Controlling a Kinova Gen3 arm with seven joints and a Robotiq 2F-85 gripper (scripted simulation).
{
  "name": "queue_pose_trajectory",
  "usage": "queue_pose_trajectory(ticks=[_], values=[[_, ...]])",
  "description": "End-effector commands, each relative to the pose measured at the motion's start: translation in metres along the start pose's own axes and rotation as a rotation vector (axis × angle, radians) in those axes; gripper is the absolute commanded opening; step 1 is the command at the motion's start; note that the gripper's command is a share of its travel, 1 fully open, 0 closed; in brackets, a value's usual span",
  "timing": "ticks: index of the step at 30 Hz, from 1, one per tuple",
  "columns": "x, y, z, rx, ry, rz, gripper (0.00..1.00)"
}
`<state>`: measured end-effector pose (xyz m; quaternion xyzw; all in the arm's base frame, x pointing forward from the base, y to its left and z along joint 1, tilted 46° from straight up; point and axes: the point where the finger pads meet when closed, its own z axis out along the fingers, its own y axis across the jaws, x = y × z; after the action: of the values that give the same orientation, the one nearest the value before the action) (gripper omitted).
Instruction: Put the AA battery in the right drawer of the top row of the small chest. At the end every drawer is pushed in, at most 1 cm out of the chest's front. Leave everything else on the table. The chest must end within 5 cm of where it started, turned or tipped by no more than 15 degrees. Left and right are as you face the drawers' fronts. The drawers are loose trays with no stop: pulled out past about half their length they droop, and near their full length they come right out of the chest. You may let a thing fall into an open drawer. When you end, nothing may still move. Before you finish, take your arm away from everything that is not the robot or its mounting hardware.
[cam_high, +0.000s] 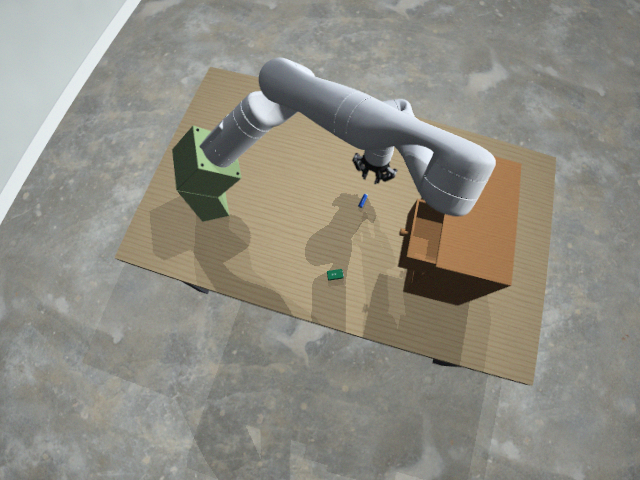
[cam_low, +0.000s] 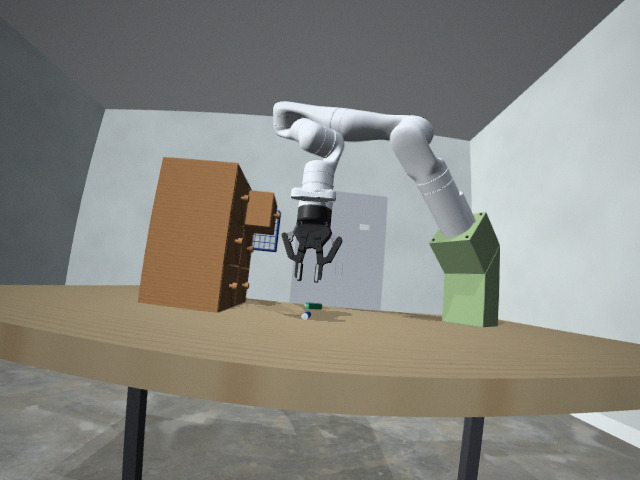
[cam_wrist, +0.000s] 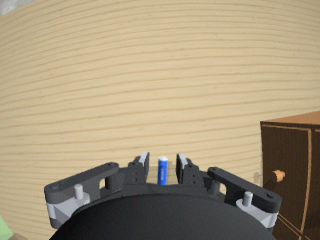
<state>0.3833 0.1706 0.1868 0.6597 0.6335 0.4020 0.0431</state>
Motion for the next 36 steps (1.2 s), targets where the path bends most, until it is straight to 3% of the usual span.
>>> queue_pose_trajectory(ticks=[1, 11, 36], values=[[-0.016, 0.000, 0.002, 0.001, -0.011, 0.004, 0.33], [-0.038, 0.000, 0.006, 0.000, -0.034, 0.007, 0.33], [-0.040, 0.000, 0.007, 0.001, -0.035, 0.006, 0.29]])
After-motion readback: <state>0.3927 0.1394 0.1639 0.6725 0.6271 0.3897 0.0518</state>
